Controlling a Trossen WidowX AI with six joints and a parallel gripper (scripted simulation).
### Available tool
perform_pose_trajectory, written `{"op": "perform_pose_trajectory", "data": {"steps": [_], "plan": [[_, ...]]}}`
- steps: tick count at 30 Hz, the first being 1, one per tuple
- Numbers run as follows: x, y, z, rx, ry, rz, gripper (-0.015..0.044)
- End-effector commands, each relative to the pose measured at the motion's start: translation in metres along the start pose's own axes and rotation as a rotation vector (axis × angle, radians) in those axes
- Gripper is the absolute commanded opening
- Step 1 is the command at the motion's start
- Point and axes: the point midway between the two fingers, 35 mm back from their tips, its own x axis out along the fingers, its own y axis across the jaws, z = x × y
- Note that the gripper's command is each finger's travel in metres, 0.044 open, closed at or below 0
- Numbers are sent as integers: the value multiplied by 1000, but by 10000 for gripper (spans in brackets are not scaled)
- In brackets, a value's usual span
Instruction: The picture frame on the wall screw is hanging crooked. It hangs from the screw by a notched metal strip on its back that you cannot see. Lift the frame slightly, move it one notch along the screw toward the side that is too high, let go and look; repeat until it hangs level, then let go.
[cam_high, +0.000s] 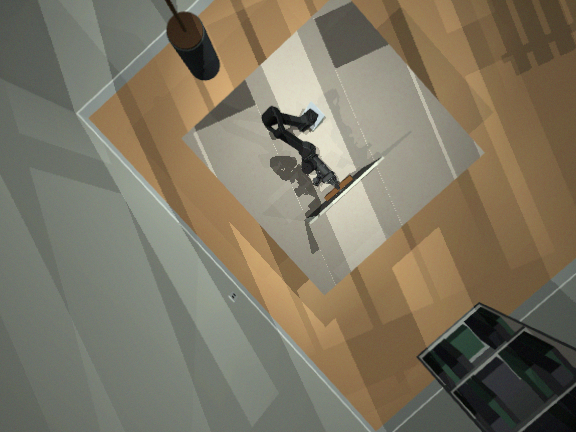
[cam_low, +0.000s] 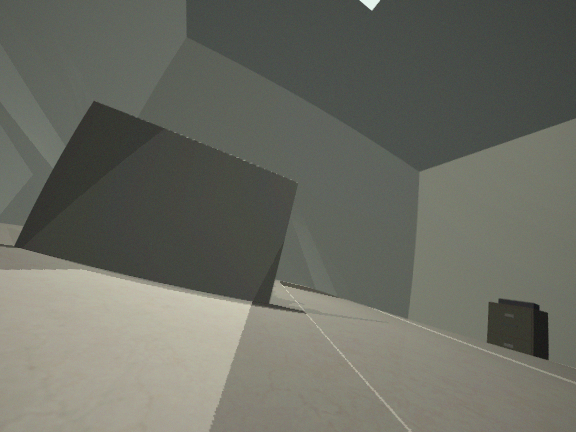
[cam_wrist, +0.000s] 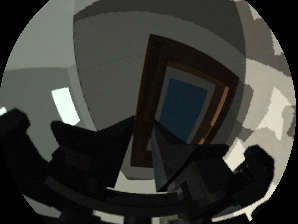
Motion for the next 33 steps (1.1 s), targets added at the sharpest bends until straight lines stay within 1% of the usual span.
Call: {"op": "perform_pose_trajectory", "data": {"steps": [1,33], "plan": [[0,0,1,-4,-3,-2,0],[0,5,0,-4,-3,-2,0]]}}
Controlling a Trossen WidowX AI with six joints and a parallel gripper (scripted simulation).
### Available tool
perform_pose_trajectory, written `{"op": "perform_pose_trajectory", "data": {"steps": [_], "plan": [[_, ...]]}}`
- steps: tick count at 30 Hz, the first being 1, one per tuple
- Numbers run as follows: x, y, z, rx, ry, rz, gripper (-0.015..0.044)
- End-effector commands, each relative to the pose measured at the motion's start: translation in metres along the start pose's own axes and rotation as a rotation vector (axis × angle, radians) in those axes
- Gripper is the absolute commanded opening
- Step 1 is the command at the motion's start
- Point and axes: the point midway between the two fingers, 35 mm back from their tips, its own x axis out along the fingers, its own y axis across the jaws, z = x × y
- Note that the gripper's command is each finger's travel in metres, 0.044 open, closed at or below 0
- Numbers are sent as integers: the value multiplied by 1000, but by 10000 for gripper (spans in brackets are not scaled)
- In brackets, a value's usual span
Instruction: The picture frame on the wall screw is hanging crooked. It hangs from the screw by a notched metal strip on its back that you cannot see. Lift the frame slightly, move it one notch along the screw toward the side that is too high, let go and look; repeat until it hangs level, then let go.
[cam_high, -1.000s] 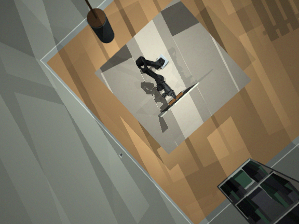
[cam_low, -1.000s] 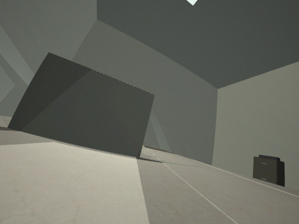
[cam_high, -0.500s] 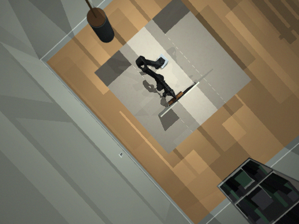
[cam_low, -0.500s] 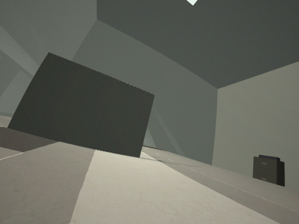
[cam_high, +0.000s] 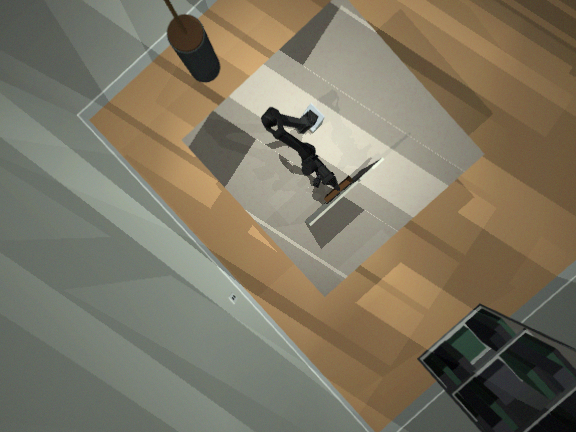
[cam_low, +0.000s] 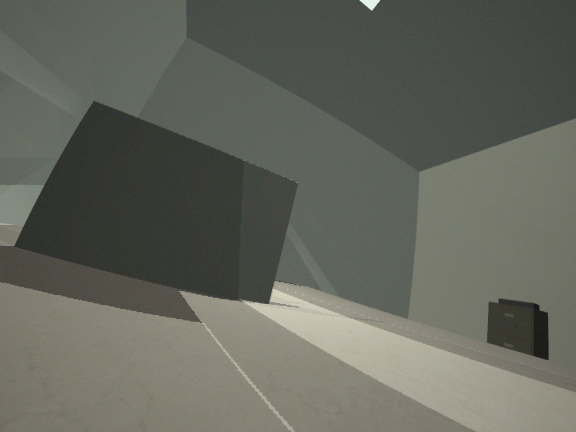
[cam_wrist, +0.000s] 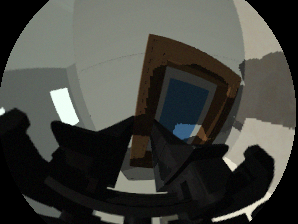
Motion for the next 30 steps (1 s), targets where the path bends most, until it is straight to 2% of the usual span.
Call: {"op": "perform_pose_trajectory", "data": {"steps": [1,30], "plan": [[0,3,0,-5,2,8,0],[0,7,0,-5,2,8,0]]}}
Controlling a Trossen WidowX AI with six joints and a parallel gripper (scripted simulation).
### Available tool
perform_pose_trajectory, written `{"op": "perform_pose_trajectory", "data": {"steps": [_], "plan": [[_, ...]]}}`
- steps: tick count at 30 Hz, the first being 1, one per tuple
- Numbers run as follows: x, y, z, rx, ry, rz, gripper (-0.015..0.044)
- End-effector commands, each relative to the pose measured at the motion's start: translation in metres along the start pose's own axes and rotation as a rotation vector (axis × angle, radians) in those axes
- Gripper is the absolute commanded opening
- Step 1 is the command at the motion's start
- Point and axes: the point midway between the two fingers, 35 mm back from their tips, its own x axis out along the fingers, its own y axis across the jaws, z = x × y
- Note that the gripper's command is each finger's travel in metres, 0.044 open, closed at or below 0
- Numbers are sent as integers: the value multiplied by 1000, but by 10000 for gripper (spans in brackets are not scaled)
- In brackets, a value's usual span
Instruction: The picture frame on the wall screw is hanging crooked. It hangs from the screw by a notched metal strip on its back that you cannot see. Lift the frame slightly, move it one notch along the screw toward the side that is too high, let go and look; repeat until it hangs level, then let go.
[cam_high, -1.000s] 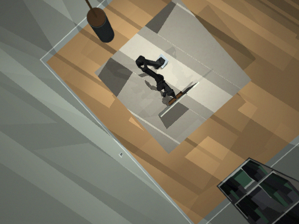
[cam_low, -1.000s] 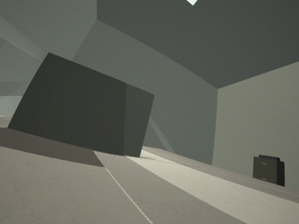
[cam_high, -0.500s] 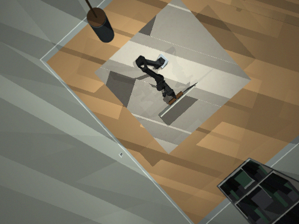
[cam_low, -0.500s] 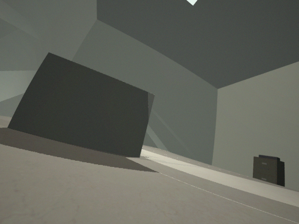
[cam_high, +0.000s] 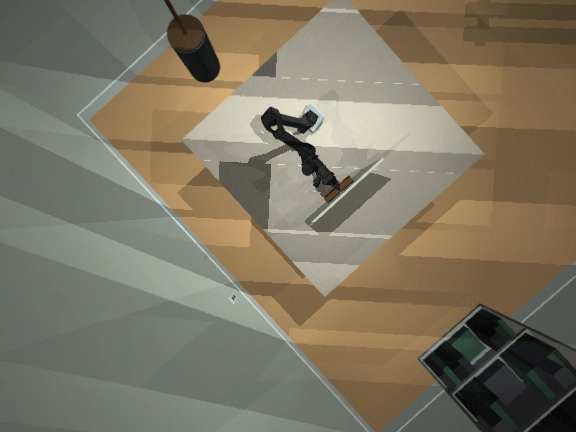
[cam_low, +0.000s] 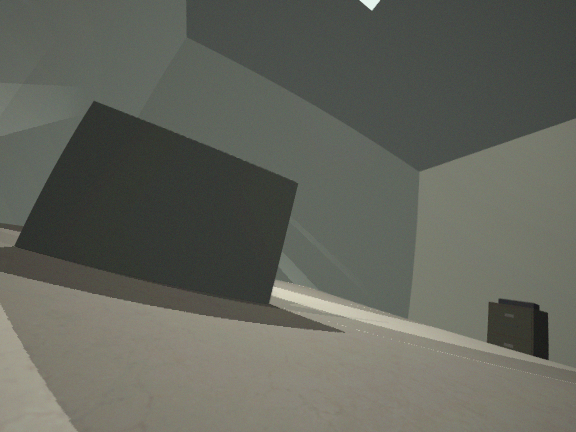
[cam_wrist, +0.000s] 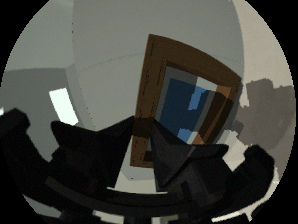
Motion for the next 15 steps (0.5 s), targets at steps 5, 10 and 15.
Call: {"op": "perform_pose_trajectory", "data": {"steps": [5,10,15], "plan": [[0,6,-1,-6,3,16,0],[0,7,-1,-6,3,16,0],[0,7,-1,-6,3,16,0]]}}
